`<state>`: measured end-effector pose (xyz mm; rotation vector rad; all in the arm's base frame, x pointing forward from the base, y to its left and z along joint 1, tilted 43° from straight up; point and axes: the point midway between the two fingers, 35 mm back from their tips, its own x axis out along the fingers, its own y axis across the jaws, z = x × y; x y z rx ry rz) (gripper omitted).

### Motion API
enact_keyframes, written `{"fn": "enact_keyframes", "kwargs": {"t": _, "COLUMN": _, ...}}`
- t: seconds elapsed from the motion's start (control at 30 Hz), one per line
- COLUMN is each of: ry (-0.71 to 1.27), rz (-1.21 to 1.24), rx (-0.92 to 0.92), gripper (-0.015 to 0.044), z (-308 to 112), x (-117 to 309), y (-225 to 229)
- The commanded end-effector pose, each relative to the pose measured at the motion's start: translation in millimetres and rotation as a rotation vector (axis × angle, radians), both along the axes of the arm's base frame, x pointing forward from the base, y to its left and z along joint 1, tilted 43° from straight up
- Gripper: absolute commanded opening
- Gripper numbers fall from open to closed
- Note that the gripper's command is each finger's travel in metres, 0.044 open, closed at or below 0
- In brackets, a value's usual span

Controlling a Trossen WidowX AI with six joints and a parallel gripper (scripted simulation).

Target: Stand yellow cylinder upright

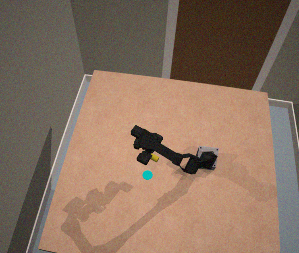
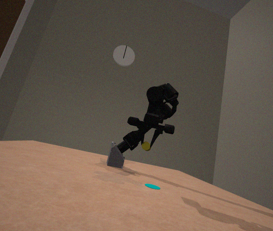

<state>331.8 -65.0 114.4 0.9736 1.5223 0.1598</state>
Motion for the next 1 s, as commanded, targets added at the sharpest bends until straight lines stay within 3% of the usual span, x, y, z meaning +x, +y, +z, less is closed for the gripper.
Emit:
{"fn": "enact_keyframes", "kwargs": {"t": 0.0, "ry": -0.007, "rz": -0.004, "rx": 0.003, "gripper": 0.0105, "z": 9, "x": 2, "y": 6}}
{"fn": "enact_keyframes", "kwargs": {"t": 0.57, "ry": 0.003, "rz": -0.011, "rx": 0.028, "gripper": 0.0105, "z": 38, "x": 6, "y": 38}}
{"fn": "enact_keyframes", "kwargs": {"t": 0.97, "ry": -0.003, "rz": -0.005, "rx": -0.02, "gripper": 0.0105, "z": 34, "x": 5, "y": 41}}
